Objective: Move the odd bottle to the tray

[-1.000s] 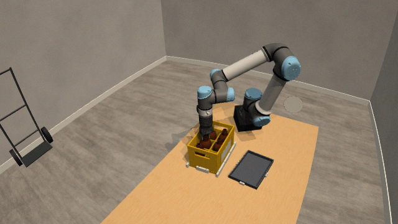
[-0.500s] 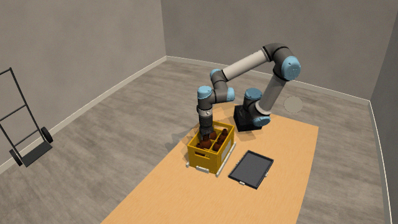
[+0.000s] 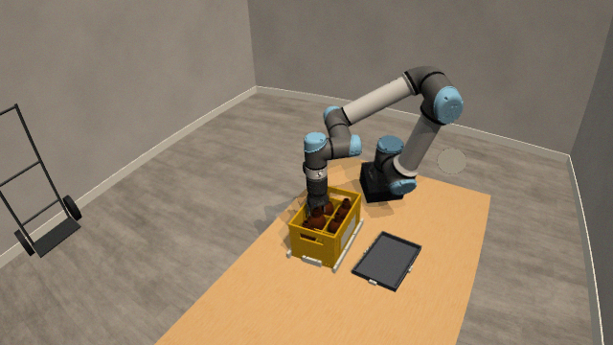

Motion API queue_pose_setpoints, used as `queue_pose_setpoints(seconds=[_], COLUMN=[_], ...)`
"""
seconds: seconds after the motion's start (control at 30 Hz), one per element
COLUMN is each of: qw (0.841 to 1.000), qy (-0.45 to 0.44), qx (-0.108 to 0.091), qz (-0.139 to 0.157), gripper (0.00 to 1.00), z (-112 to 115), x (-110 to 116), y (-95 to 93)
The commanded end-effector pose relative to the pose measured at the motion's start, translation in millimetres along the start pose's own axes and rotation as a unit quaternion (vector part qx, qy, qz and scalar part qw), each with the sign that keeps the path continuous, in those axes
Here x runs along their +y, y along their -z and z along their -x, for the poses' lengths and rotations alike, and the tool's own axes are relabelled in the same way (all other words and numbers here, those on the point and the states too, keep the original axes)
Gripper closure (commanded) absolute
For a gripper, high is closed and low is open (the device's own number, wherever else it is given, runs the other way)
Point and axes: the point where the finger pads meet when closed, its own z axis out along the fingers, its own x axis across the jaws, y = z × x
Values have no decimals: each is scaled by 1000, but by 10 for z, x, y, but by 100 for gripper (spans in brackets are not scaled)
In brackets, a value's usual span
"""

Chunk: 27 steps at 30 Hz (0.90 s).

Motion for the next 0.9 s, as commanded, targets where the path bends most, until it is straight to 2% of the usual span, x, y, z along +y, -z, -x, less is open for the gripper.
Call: queue_pose_setpoints(seconds=[0.0,0.87], qw=[1000,1000], qy=[0,0], qx=[-1,-1], qz=[0,0], gripper=[0,0], z=[4,4], x=[0,0], y=[4,49])
